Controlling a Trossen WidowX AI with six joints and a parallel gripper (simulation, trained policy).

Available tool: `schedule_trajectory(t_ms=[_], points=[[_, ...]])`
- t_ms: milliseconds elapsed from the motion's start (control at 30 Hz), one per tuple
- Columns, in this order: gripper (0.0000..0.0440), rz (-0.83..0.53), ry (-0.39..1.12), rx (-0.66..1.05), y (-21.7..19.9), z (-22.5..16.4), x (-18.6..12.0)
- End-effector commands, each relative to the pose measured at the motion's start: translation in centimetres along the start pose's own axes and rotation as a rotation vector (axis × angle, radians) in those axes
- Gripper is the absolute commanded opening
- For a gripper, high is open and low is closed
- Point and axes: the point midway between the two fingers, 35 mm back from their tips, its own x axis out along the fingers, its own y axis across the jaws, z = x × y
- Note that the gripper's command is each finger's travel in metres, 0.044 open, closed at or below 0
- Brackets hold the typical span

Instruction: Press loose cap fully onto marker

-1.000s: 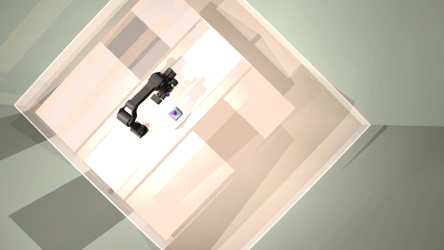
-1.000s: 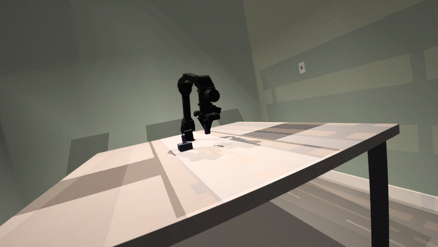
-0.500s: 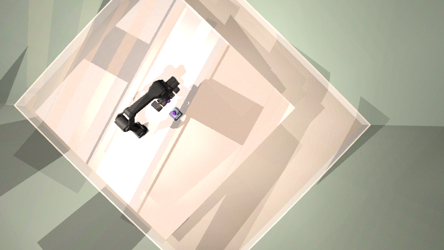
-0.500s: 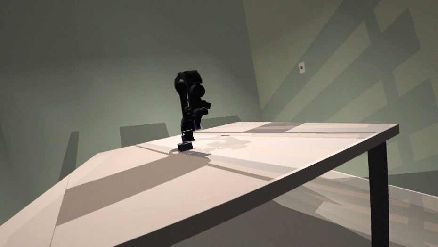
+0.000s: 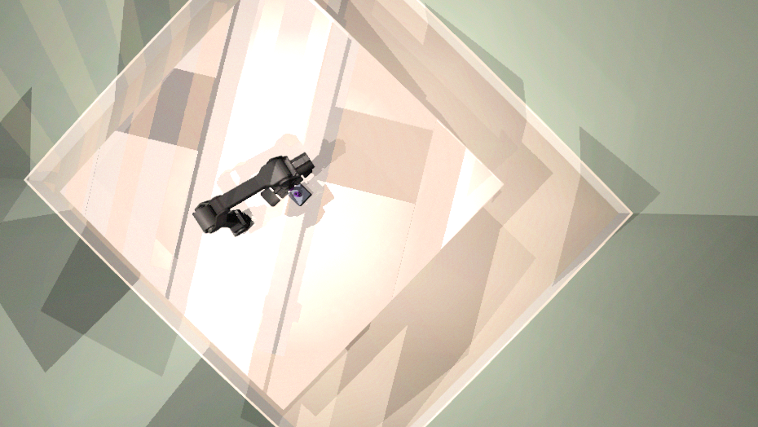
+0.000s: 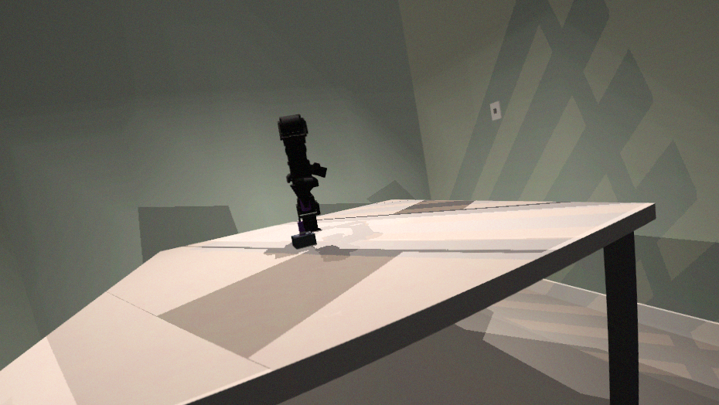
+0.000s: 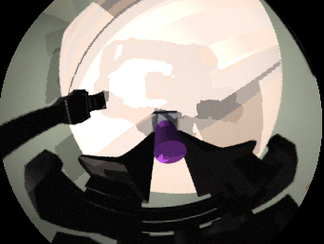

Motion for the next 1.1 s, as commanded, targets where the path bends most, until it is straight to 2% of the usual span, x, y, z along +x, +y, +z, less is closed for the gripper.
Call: schedule_trajectory(t_ms=[0, 267, 1067], points=[[0.0038, -0.014, -0.007, 0.02, 0.9, -1.2, -0.3], [0.002, -0.03, -0.015, 0.042, 1.2, -2.3, 0.1], [0.0, -0.026, -0.042, 0.025, 0.7, -2.6, 4.6]])
